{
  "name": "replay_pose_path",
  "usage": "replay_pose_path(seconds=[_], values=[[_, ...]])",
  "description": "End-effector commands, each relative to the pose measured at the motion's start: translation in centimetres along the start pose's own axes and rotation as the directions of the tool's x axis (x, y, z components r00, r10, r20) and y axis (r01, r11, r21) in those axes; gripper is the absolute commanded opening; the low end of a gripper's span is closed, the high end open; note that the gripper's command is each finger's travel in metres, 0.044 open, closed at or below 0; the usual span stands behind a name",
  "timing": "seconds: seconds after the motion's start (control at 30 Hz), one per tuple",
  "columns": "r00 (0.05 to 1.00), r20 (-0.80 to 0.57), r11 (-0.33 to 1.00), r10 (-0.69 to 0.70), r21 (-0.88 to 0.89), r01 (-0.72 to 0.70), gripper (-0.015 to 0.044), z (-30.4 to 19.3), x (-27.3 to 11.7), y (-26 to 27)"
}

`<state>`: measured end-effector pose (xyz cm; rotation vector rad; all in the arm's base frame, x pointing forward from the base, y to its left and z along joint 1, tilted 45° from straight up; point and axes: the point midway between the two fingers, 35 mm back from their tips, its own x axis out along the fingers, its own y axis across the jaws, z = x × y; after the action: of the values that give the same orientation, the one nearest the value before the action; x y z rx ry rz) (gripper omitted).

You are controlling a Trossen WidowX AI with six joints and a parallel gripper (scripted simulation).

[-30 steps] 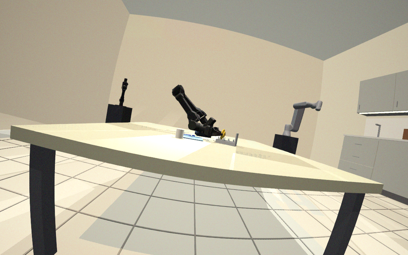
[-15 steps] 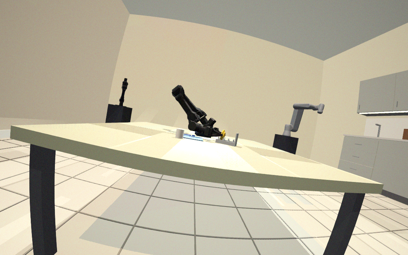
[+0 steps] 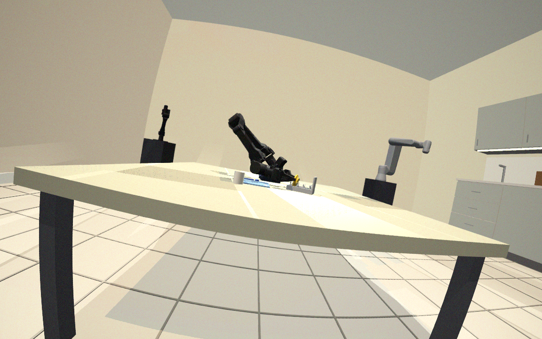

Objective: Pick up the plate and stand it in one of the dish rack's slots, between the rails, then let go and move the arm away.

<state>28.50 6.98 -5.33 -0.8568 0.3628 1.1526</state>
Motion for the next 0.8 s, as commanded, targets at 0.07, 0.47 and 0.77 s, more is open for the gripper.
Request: replay_pose_path(seconds=[0.07,0.47,0.77], values=[[1.0,0.0,1.0,0.0,0.0,0.0,0.04,0.0,0.0,0.0],[1.0,-0.002,1.0,0.025,0.003,-0.025,0.04,10.2,-0.7,-0.7],[0.999,-0.023,0.998,0.04,0.048,-0.039,0.04,11.9,-0.5,-1.0]])
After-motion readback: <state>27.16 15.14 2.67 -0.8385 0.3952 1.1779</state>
